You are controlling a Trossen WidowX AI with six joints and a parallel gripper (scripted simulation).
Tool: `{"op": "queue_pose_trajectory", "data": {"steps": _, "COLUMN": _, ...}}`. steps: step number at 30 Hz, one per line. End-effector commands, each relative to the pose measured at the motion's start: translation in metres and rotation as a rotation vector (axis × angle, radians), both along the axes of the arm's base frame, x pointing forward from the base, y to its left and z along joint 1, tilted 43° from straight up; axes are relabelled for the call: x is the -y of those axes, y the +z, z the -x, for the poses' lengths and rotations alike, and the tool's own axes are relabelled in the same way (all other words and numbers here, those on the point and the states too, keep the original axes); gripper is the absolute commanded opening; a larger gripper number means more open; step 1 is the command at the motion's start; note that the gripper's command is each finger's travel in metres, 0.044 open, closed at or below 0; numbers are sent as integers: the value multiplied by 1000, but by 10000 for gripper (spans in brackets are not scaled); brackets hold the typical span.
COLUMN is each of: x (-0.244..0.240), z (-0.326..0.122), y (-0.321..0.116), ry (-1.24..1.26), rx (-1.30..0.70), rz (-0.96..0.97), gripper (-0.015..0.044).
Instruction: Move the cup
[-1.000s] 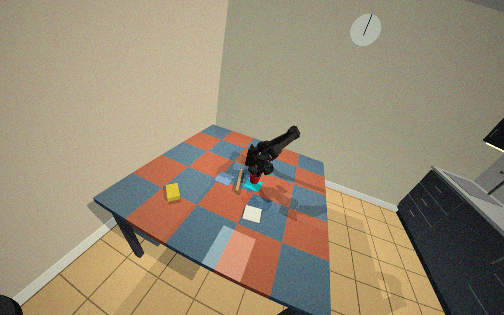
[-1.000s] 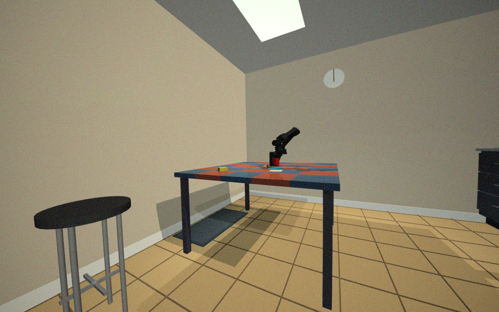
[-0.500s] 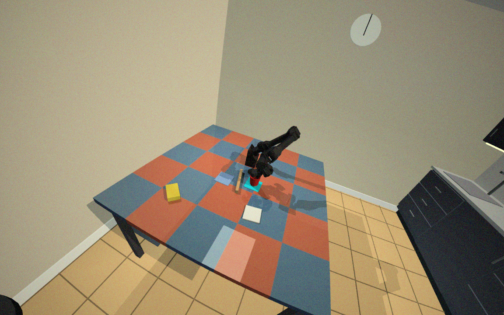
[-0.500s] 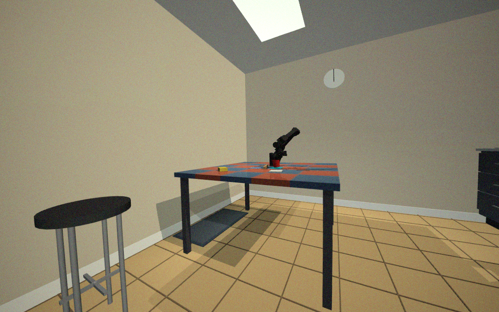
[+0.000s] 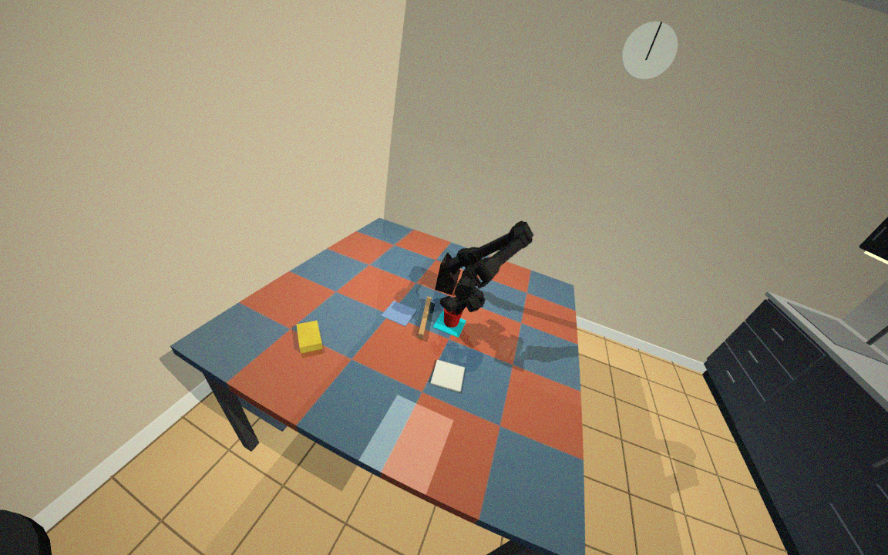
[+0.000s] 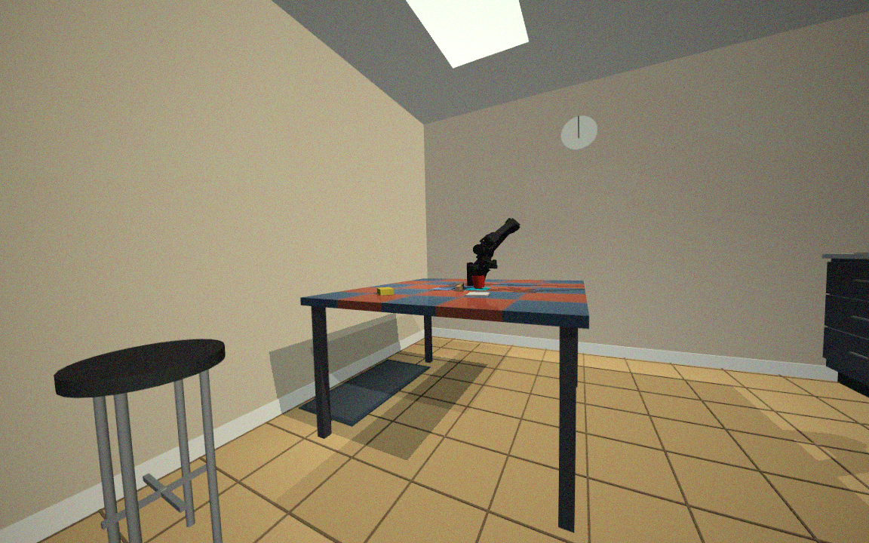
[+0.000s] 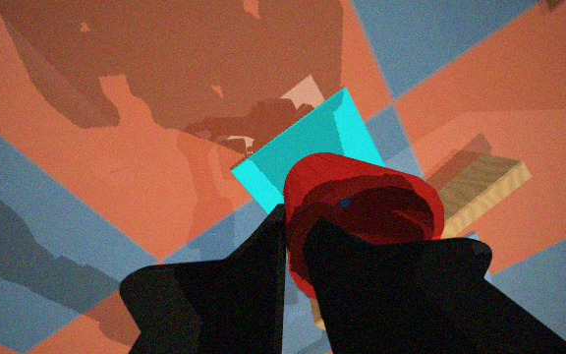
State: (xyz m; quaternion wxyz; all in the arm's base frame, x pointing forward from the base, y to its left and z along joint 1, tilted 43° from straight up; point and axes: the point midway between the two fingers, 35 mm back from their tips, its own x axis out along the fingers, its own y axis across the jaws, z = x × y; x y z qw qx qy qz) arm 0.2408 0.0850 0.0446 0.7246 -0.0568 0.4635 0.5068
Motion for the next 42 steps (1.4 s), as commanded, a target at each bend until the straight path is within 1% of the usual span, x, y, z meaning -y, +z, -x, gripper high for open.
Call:
{"op": "queue_pose_trajectory", "data": {"steps": 1, "x": 0, "z": 0, "y": 0, "ry": 1, "rx": 1, "rz": 0, "gripper": 0}}
{"op": "queue_pose_trajectory", "data": {"steps": 6, "x": 0, "z": 0, "y": 0, "ry": 1, "rx": 1, "rz": 0, "gripper": 128}}
{"op": "queue_pose_trajectory", "data": {"steps": 42, "x": 27, "z": 3, "y": 25, "ry": -2, "rx": -5, "rz": 2, "gripper": 128}}
